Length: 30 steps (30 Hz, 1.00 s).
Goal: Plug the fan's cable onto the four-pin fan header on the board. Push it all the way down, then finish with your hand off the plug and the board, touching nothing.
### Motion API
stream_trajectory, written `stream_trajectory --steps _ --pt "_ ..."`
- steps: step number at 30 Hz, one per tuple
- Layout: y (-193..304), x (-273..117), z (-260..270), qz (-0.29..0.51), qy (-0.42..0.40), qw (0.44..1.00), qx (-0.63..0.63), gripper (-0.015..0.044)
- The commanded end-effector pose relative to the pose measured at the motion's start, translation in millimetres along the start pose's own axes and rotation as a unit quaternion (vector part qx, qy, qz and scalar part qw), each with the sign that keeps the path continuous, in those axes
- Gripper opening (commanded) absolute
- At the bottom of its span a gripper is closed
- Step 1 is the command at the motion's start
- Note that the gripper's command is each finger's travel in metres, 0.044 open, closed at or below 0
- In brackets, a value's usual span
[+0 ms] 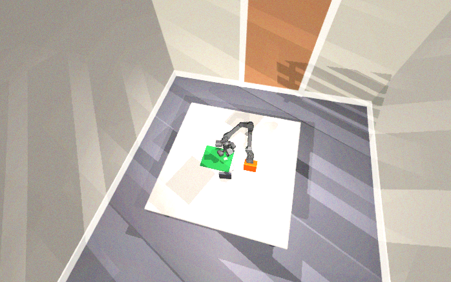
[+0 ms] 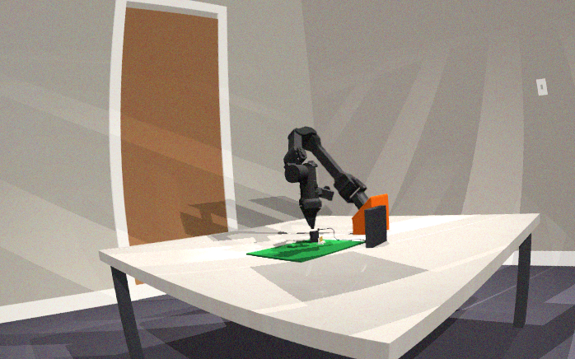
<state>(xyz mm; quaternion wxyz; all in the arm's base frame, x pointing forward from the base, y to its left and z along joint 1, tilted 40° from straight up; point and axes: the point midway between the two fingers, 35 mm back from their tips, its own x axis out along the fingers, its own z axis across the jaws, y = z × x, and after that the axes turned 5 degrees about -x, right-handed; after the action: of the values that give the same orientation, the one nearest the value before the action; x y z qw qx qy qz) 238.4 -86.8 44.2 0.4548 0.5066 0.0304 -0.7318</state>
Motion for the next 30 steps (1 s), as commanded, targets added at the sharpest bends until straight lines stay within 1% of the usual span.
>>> stream_trajectory --steps 1,26,30 --pt "-1 7 1 0.000 -0.003 1.000 -0.004 0.0440" --pt "-1 43 2 0.001 -0.004 1.000 -0.004 0.0440" --pt "0 41 2 0.000 -0.002 1.000 0.000 0.0335"
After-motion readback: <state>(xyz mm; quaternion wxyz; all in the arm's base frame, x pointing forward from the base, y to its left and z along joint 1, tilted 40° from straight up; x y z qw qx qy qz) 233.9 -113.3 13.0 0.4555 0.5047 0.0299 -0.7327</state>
